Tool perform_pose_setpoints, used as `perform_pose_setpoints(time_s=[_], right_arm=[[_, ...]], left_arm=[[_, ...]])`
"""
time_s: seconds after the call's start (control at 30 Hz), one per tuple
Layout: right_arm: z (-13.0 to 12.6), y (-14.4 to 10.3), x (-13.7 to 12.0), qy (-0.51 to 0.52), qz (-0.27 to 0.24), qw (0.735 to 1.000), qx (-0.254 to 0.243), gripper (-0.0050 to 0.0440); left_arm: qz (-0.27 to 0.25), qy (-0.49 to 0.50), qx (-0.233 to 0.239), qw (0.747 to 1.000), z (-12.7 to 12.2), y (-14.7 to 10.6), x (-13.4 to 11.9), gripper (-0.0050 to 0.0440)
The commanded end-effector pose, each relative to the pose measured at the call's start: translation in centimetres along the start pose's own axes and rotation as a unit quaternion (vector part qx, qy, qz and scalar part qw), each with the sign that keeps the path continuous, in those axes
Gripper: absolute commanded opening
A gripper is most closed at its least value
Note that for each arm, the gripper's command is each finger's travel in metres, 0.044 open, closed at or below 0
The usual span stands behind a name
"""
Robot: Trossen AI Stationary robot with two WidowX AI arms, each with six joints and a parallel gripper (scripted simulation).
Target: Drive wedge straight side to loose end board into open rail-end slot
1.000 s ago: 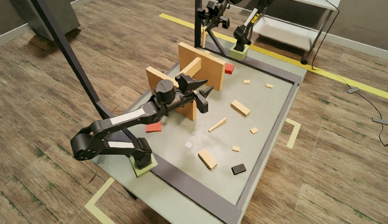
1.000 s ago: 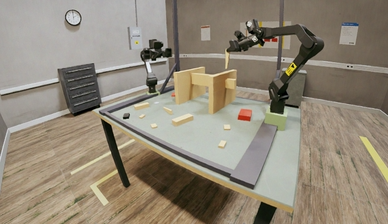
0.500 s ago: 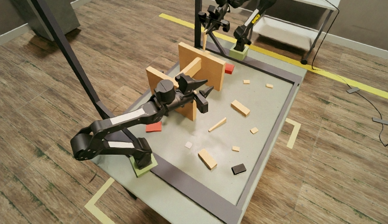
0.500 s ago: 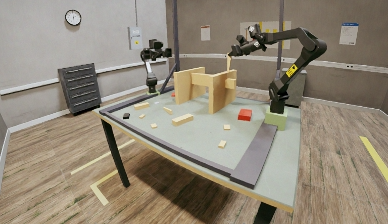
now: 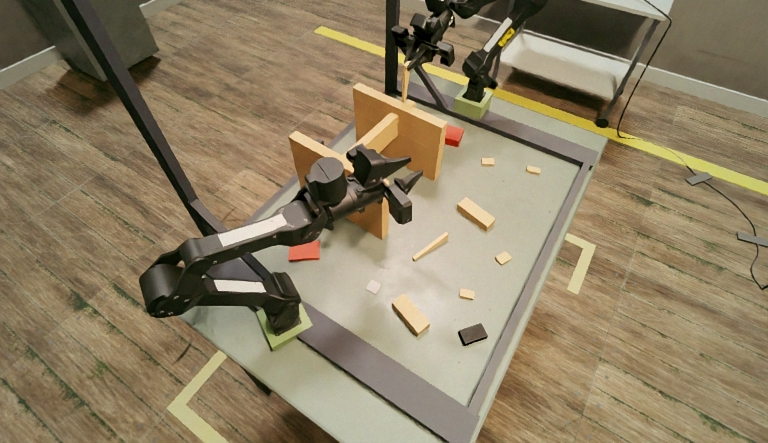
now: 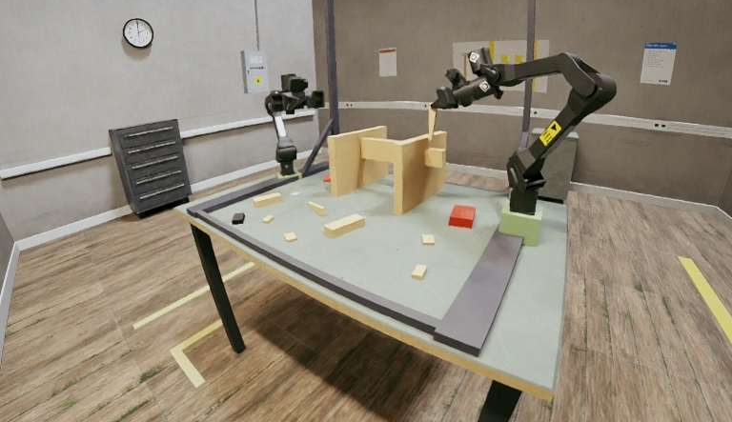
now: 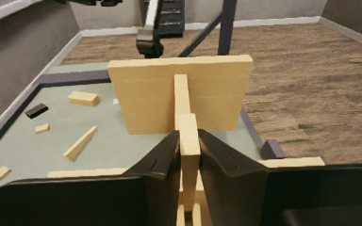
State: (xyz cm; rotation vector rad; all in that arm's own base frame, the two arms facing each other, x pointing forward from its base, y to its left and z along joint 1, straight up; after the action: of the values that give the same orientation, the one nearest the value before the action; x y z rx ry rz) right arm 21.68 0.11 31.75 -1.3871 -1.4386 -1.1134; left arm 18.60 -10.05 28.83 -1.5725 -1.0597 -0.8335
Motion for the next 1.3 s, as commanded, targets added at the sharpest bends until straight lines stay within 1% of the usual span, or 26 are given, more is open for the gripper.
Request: perform_pose_setpoints(time_s=[0.0,0.07,0.1,0.23,0.53,0.57,0.63,0.67,0.77,0.97,1.0,1.07,1.2,1.23,1.27], right_arm=[[-0.1,0.0,0.2,-0.002,-0.004,1.0,-0.001,0.0194],[-0.1,0.0,0.2,-0.002,-0.004,1.0,-0.001,0.0194],[-0.1,0.0,0.2,-0.002,-0.004,1.0,-0.001,0.0194],[-0.1,0.0,0.2,-0.002,-0.004,1.0,-0.001,0.0194],[-0.1,0.0,0.2,-0.002,-0.004,1.0,-0.001,0.0194],[-0.1,0.0,0.2,-0.002,-0.004,1.0,-0.001,0.0194],[-0.1,0.0,0.2,-0.002,-0.004,1.0,-0.001,0.0194],[-0.1,0.0,0.2,-0.002,-0.004,1.0,-0.001,0.0194],[-0.1,0.0,0.2,-0.002,-0.004,1.0,-0.001,0.0194],[-0.1,0.0,0.2,-0.002,-0.004,1.0,-0.001,0.0194],[-0.1,0.0,0.2,-0.002,-0.004,1.0,-0.001,0.0194],[-0.1,0.0,0.2,-0.002,-0.004,1.0,-0.001,0.0194],[-0.1,0.0,0.2,-0.002,-0.004,1.0,-0.001,0.0194],[-0.1,0.0,0.2,-0.002,-0.004,1.0,-0.001,0.0194],[-0.1,0.0,0.2,-0.002,-0.004,1.0,-0.001,0.0194]], left_arm=[[-0.007,-0.005,-0.006,1.0,0.0,-0.3,0.2,0.001],[-0.007,-0.005,-0.006,1.0,0.0,-0.3,0.2,0.001],[-0.004,-0.004,-0.006,1.0,0.2,-0.1,-0.4,0.001],[0.002,-0.001,-0.003,1.0,0.2,0.3,-1.0,0.001],[-0.004,-0.004,-0.005,1.0,0.4,0.4,-1.5,0.001],[-0.007,-0.005,-0.006,1.0,0.3,0.3,-1.1,0.001],[-0.007,-0.005,-0.006,1.0,0.3,0.3,-1.1,0.001],[-0.004,-0.004,-0.005,1.0,0.5,0.5,-1.7,0.001],[0.004,0.0,-0.002,1.0,0.5,0.9,-2.3,0.001],[0.003,-0.001,-0.004,1.0,0.6,1.1,-2.7,0.001],[0.003,0.0,-0.004,1.0,0.6,1.1,-2.6,0.001],[-0.008,-0.006,-0.008,1.0,0.3,0.8,-1.6,0.001],[-0.008,-0.006,-0.008,1.0,0.3,0.7,-1.7,0.001],[0.0,-0.002,-0.004,1.0,0.6,1.0,-2.5,0.001],[0.0,-0.002,-0.004,1.0,0.6,1.0,-2.5,0.001]])
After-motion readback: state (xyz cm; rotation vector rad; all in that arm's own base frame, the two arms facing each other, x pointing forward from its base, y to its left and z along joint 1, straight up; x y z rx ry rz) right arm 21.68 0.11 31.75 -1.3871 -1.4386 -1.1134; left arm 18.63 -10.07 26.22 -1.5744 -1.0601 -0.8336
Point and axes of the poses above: on each arm, the point midway between the two fingers, 35 mm back from their tips, its own y axis out along the fingers, its own z axis across the jaws, x = y × z, the point moved 10 cm from there along -y, back along the fingers, and after that the axes turned 15 degrees about -y, right-handed, at the moved point
